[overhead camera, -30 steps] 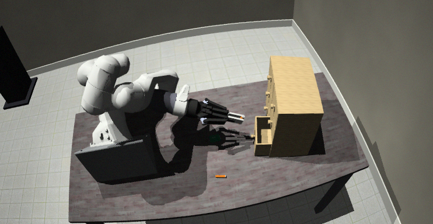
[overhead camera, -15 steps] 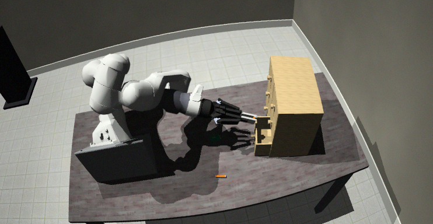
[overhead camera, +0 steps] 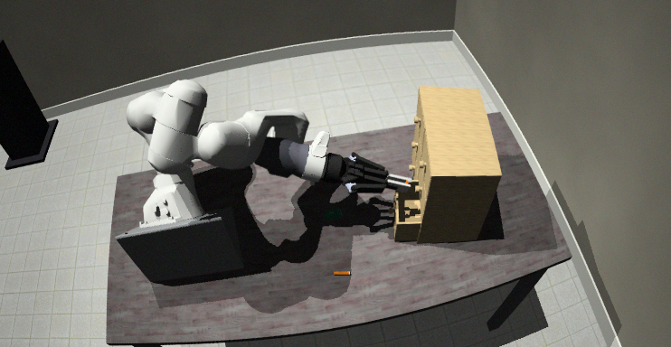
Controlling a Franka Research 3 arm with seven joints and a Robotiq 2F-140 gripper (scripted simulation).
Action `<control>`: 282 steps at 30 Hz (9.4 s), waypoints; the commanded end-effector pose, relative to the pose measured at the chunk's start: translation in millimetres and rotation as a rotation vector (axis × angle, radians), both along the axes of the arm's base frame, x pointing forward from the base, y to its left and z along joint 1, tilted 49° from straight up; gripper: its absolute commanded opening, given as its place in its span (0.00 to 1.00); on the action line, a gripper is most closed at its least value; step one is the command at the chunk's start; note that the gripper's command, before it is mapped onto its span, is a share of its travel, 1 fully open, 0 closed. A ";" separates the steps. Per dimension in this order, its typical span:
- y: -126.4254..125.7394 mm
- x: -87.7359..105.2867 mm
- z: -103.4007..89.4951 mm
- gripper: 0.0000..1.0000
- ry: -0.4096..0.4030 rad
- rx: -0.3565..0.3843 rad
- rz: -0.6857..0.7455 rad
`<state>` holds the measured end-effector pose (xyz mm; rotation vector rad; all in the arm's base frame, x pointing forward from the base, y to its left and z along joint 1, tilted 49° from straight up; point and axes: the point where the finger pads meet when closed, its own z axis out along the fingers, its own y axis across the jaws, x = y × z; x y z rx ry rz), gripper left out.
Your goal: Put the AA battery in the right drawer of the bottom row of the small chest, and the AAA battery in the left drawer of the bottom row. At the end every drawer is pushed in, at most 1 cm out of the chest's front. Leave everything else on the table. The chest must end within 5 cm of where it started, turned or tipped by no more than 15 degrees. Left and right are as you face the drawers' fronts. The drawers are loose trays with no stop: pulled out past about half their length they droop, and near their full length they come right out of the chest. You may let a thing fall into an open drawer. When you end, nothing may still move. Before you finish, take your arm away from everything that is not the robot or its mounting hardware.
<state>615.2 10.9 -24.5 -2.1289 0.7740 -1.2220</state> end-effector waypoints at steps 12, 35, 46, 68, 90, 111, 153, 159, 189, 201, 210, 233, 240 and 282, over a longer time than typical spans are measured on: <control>2.8 10.6 -3.6 0.06 0.007 0.022 0.000; 2.8 10.8 -3.6 0.06 0.007 0.022 0.000; 2.8 10.8 -3.6 0.15 0.007 0.022 0.000; 2.9 9.0 -3.1 1.00 0.007 0.022 0.000; 4.7 -60.6 15.3 1.00 0.007 0.022 0.000; 7.1 -151.6 39.3 1.00 0.007 0.022 0.001; 0.4 -157.5 47.1 1.00 0.193 0.079 0.199; -2.6 -157.2 49.7 1.00 0.276 0.105 0.288; -19.5 -155.0 64.8 1.00 0.742 0.247 0.787; -22.4 -154.7 67.3 1.00 0.819 0.270 0.869; -22.6 -154.8 67.5 1.00 0.824 0.271 0.875; -21.9 -154.7 67.0 1.00 0.819 0.269 0.878; -22.3 -160.5 63.1 1.00 0.877 0.309 0.828; -47.9 -232.7 40.4 1.00 1.632 0.851 -0.246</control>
